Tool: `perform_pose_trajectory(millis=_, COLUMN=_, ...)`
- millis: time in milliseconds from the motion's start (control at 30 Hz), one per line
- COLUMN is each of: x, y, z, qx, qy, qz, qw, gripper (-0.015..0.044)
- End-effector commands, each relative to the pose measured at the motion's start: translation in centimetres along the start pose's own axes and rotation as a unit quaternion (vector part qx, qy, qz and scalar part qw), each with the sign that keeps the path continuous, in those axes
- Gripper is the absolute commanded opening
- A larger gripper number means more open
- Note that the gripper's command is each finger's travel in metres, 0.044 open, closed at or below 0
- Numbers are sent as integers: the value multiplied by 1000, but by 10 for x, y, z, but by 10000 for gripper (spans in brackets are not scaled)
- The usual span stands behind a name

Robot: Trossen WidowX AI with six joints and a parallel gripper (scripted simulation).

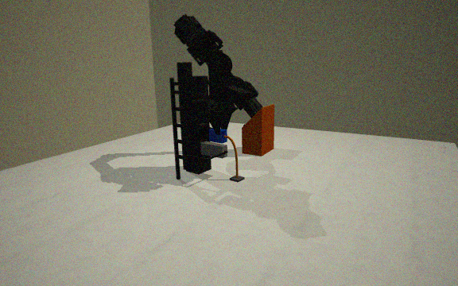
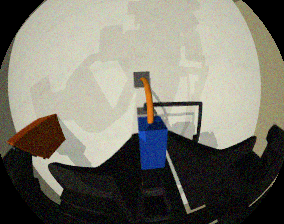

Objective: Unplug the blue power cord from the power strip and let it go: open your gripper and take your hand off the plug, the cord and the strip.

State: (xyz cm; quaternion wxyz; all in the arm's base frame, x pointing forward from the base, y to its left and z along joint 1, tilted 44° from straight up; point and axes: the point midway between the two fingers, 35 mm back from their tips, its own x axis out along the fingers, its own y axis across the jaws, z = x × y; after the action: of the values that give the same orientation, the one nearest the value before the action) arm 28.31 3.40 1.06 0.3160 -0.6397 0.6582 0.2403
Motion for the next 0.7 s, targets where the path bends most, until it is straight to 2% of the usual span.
perform_pose_trajectory(millis=0, x=-1, y=-1, z=11, qx=1, qy=-5, qz=-1, qw=1000, gripper=0)
perform_pose_trajectory(millis=667, x=-5, y=-2, z=43, qx=0, qy=-6, qz=-2, qw=1000, gripper=0)
